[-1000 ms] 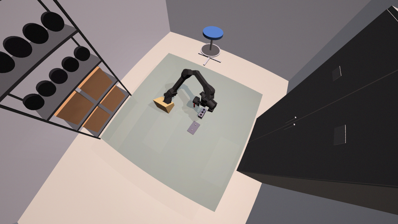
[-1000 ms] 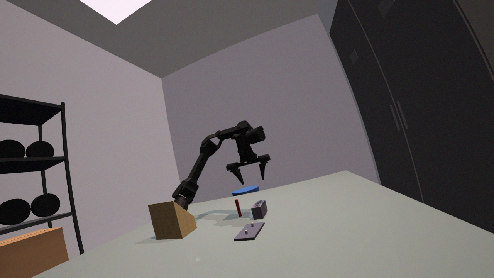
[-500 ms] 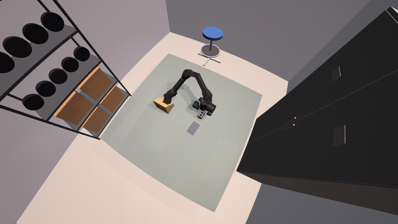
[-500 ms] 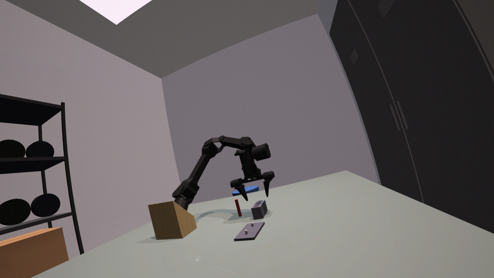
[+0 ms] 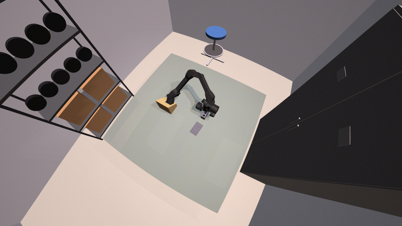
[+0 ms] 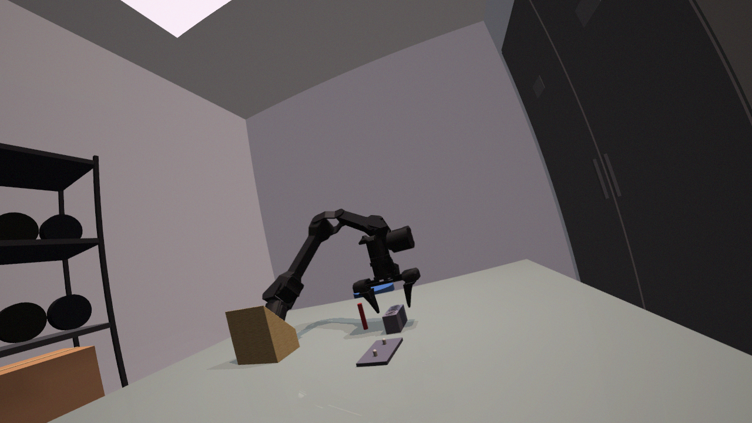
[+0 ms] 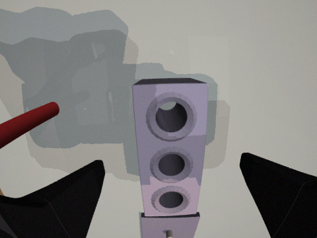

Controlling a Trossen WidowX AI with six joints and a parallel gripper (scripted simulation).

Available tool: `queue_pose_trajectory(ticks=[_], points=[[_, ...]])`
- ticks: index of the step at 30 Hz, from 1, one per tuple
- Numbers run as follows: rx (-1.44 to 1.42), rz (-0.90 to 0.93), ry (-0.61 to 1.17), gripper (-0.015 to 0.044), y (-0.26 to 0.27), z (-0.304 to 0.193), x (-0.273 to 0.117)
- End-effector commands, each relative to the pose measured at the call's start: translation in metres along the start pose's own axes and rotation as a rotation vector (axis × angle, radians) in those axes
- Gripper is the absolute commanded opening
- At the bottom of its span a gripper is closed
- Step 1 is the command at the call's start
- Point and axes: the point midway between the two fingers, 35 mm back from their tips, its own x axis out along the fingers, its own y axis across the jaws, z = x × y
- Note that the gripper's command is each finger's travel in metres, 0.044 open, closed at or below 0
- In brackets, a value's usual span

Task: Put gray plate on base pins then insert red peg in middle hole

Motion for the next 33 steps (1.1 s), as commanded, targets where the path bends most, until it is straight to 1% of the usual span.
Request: queue_pose_trajectory(ticks=[1,24,33], points=[[0.01,0.004,-0.004,0.044,0.001,-0.001,0.007],[0.009,0.004,-0.008,0.044,0.002,0.001,0.042],[0.009,0.004,-0.008,0.0204,0.002,0.001,0.042]])
